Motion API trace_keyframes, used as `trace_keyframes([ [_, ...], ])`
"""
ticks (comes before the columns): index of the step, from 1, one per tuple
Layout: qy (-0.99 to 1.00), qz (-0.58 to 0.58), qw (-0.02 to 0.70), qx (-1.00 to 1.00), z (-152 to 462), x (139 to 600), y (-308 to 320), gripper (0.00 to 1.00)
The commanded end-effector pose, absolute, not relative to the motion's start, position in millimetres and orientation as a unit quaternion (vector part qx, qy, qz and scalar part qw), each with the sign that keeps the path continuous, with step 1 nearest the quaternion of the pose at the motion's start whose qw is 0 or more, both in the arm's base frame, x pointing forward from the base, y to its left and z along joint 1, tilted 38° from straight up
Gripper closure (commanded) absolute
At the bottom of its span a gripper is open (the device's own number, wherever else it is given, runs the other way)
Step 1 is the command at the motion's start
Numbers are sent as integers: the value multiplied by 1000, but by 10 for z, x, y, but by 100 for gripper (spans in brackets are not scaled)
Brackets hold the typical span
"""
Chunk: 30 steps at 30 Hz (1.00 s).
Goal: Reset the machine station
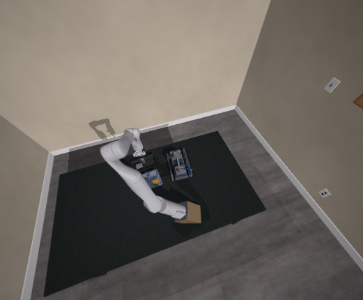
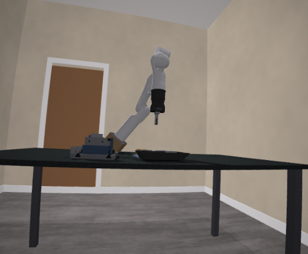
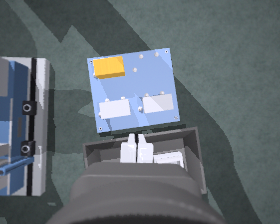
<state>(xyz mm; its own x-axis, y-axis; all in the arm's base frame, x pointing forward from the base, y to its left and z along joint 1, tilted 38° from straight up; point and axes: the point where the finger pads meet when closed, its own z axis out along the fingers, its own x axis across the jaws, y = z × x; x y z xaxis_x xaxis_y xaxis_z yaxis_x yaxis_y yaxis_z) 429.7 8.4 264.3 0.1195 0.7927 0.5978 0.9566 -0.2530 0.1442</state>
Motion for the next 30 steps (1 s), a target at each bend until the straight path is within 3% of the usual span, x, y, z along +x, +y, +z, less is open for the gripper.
trace_keyframes([
  [1, -596, -296, 140, -733, 2659, 4342, 92, 100],
  [16, -599, -299, 143, -729, 2999, 5581, -64, 100],
  [30, -596, -294, 141, -734, 3022, 5870, -83, 100],
])
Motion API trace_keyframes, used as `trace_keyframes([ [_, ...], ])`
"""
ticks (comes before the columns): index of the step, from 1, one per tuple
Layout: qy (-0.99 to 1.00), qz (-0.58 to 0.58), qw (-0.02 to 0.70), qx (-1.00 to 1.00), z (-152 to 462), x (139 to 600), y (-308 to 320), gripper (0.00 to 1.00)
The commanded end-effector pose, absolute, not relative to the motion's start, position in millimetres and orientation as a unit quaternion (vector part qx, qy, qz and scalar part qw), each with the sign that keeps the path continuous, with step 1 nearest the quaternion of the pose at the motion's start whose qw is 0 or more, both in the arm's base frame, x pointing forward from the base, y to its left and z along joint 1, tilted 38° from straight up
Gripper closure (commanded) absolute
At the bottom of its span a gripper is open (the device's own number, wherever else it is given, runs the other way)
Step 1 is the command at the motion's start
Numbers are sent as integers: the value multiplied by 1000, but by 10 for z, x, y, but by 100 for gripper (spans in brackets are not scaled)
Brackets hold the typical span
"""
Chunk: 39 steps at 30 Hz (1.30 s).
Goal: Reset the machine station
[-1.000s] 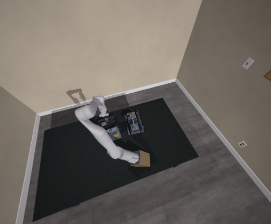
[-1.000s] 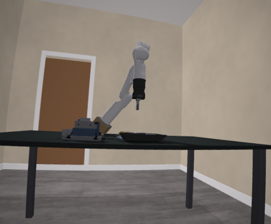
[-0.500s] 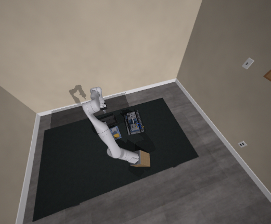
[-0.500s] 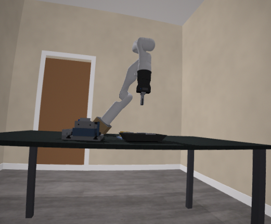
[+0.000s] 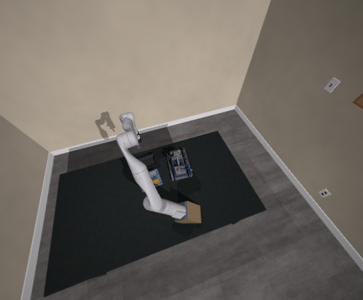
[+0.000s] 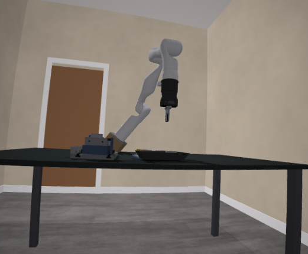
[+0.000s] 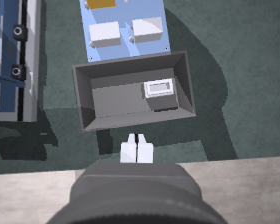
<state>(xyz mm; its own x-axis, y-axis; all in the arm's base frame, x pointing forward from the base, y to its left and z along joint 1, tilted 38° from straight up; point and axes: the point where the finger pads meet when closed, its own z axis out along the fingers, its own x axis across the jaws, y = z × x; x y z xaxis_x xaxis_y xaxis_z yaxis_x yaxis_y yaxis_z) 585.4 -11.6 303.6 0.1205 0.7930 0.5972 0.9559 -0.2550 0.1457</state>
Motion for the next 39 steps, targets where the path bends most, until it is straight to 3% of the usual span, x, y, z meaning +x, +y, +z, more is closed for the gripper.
trace_keyframes([
  [1, -596, -294, 141, -734, 3022, 5870, -83, 100],
  [39, -596, -294, 141, -734, 2699, 5989, 148, 100],
])
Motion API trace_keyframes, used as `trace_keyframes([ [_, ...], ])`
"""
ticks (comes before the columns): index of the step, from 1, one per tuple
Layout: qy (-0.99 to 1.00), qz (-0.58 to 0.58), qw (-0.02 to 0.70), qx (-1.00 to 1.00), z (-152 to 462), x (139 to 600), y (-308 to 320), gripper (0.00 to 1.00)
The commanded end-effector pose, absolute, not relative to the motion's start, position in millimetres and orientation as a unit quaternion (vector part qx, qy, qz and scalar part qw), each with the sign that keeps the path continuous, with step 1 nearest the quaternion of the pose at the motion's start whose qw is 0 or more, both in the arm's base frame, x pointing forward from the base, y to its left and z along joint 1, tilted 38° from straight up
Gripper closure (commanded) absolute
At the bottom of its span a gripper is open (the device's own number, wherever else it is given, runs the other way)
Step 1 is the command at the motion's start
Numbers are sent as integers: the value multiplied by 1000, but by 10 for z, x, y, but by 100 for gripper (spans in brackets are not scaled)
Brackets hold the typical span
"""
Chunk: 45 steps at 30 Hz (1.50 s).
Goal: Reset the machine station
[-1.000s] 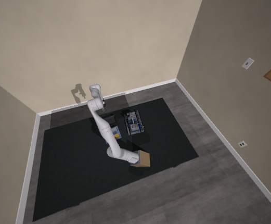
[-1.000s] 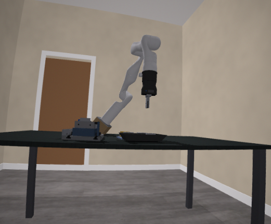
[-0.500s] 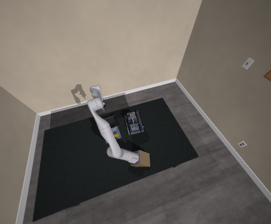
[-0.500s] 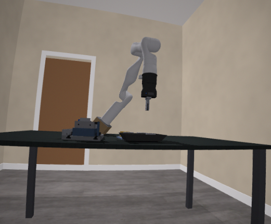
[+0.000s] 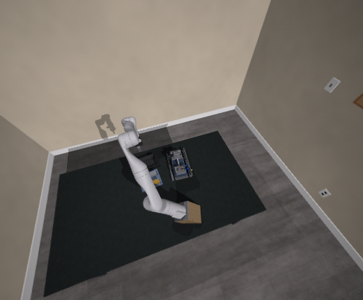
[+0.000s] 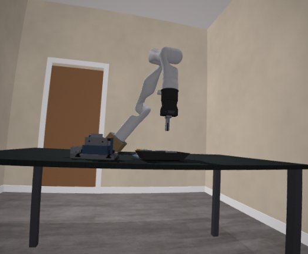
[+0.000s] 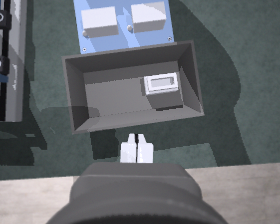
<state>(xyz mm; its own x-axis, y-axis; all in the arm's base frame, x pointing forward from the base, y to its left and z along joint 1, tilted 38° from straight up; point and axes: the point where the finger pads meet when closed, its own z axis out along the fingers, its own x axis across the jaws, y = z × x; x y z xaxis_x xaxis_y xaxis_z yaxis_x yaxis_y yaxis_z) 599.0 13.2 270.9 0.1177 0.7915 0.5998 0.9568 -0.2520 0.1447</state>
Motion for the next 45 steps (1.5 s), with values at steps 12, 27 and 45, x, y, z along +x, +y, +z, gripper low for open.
trace_keyframes([
  [12, -596, -294, 141, -734, 2557, 6042, 249, 100],
  [27, -596, -294, 141, -734, 2520, 6056, 276, 100],
  [45, -596, -294, 141, -734, 2520, 6056, 276, 100],
])
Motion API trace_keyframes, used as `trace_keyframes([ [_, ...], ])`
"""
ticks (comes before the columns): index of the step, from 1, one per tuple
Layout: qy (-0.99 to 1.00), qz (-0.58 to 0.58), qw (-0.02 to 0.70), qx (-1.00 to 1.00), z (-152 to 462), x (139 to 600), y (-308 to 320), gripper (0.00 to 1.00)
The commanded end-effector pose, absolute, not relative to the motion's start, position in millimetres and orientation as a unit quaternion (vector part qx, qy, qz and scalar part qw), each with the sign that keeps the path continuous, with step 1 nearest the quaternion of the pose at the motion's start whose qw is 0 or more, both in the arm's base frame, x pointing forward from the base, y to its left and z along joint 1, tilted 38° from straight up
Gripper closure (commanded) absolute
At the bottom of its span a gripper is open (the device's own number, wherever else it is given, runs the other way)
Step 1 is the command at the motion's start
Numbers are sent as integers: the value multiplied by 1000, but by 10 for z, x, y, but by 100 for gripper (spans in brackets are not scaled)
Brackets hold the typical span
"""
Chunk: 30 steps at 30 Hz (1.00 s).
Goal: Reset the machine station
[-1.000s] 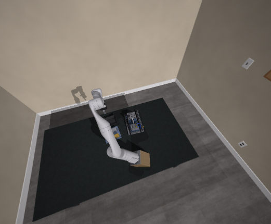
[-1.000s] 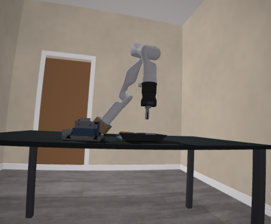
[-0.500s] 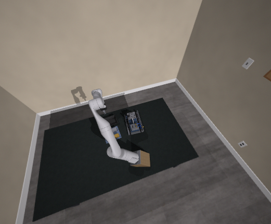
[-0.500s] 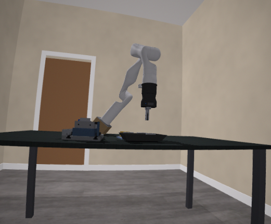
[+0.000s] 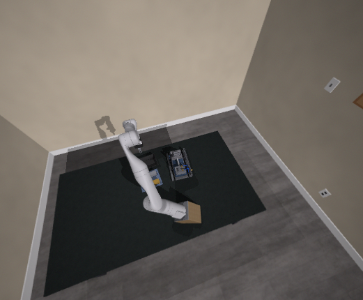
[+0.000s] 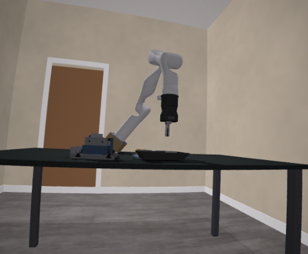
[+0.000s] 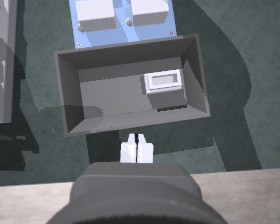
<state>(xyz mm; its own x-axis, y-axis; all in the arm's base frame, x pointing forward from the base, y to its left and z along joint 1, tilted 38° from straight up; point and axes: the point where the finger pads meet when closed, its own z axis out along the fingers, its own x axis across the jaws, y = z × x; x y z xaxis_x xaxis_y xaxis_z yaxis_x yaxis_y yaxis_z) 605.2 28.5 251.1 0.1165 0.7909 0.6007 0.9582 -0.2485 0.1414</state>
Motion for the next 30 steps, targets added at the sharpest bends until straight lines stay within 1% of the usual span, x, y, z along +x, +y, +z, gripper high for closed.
trace_keyframes([
  [1, -596, -294, 141, -734, 2520, 6056, 276, 100],
  [30, -596, -294, 141, -734, 2585, 6034, 229, 100],
])
